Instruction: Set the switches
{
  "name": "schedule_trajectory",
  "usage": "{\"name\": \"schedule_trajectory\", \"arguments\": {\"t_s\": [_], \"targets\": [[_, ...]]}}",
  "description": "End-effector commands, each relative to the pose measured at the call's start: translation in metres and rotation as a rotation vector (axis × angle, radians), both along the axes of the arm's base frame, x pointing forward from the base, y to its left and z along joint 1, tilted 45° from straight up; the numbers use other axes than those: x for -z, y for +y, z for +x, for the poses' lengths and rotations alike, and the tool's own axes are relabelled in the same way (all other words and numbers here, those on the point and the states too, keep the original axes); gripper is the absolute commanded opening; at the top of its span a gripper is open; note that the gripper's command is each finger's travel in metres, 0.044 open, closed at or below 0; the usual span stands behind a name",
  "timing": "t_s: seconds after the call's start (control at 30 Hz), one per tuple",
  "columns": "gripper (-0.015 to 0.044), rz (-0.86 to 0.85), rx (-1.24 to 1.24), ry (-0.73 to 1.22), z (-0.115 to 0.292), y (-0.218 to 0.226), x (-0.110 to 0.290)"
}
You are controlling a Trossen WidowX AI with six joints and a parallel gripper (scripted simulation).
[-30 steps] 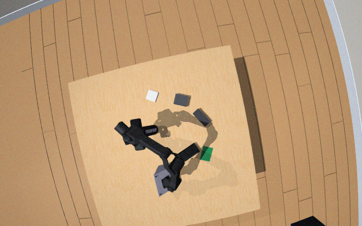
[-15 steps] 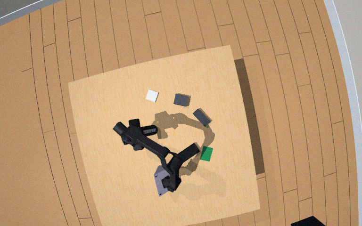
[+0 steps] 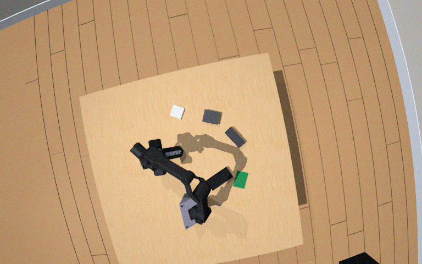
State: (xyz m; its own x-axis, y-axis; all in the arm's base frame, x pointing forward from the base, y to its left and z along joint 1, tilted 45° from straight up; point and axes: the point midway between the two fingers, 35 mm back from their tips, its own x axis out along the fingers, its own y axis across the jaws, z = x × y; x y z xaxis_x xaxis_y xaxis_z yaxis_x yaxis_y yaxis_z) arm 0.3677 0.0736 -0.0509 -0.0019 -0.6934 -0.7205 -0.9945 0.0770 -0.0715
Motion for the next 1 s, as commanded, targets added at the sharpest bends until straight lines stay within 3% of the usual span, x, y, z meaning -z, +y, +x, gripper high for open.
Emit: {"name": "schedule_trajectory", "arguments": {"t_s": [0.0, 0.97], "targets": [[0.0338, -0.014, 0.023, 0.015, -0.002, -0.009, 0.009], [0.0338, -0.013, 0.023, 0.015, 0.0, -0.009, 0.032]]}}
